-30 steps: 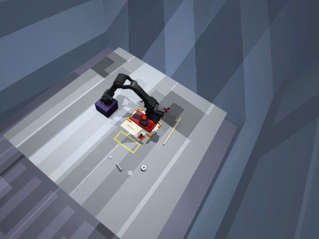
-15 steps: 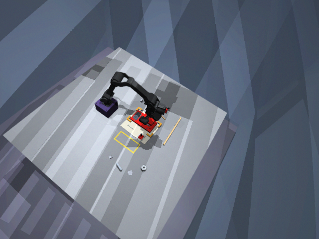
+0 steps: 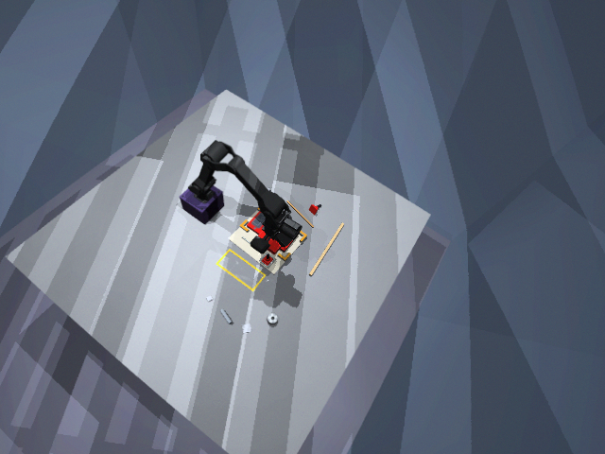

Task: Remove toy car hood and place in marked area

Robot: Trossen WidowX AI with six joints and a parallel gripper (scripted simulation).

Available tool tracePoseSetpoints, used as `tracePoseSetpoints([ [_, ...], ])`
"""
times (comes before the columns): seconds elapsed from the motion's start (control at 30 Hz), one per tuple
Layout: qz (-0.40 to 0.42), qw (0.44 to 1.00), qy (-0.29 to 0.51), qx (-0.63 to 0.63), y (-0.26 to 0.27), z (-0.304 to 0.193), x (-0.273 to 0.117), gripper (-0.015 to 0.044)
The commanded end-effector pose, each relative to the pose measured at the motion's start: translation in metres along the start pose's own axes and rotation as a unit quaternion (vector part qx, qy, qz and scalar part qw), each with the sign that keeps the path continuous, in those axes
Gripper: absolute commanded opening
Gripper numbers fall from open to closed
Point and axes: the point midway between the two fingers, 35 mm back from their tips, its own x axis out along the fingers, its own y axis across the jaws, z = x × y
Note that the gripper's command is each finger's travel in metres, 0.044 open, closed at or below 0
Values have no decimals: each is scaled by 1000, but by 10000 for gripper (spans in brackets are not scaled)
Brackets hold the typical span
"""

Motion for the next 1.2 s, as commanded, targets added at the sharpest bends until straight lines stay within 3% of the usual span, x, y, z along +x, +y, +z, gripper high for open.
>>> tracePoseSetpoints([
  [0.0, -3, 1000, -1, -1, -26, -4, -2, 0],
  [0.63, -9, 1000, 2, 0, -132, -39, -7, 0],
  [1.17, -9, 1000, 2, 0, -136, -40, 2, 0],
])
